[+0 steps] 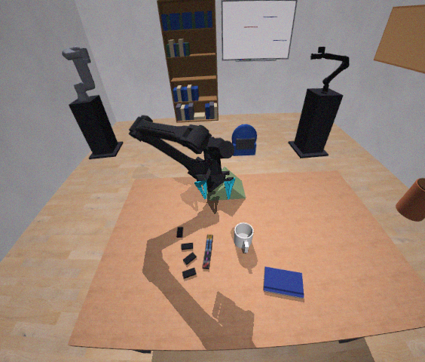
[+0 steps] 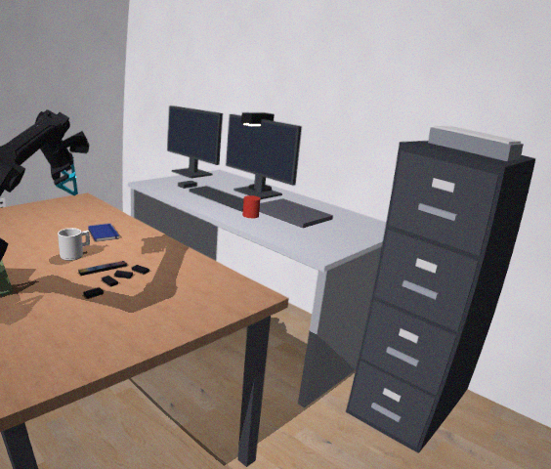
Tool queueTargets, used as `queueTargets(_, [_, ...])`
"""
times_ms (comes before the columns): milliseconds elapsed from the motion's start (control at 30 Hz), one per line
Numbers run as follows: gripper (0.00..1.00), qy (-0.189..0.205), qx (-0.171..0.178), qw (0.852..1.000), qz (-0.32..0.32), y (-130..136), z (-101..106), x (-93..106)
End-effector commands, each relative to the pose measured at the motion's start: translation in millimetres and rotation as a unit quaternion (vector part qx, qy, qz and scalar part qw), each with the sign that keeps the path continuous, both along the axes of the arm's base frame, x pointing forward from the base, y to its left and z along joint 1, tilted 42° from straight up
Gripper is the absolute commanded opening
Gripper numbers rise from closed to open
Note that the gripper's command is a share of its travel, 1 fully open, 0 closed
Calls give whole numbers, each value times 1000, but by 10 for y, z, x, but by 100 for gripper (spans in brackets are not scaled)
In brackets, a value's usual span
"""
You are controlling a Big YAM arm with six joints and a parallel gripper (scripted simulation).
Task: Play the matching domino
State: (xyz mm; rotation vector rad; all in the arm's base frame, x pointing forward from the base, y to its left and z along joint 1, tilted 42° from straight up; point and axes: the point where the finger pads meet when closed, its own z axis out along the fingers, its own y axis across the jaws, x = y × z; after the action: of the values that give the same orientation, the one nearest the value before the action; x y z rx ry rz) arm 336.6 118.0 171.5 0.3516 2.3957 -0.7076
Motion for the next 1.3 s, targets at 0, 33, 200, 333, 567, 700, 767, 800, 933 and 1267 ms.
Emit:
queueTargets(0, [100,-46,41,997,-40,144,312,160])
queueTargets(33, [100,-46,41,997,-40,144,312,160])
queueTargets(200, [100,43,11,994,-98,-133,-91,93])
queueTargets(333, [100,89,18,978,-189,-287,-210,166])
queueTargets(567, [100,112,21,965,-234,-364,-270,203])
queueTargets(700, [100,167,-11,966,-198,-476,-481,86])
queueTargets(767, [100,185,-17,967,-174,-467,-459,123])
queueTargets(800, [100,194,-21,967,-162,-463,-447,141])
queueTargets(933, [100,229,-34,966,-114,-445,-403,214])
queueTargets(1267, [100,251,-46,961,-103,-500,-494,92])
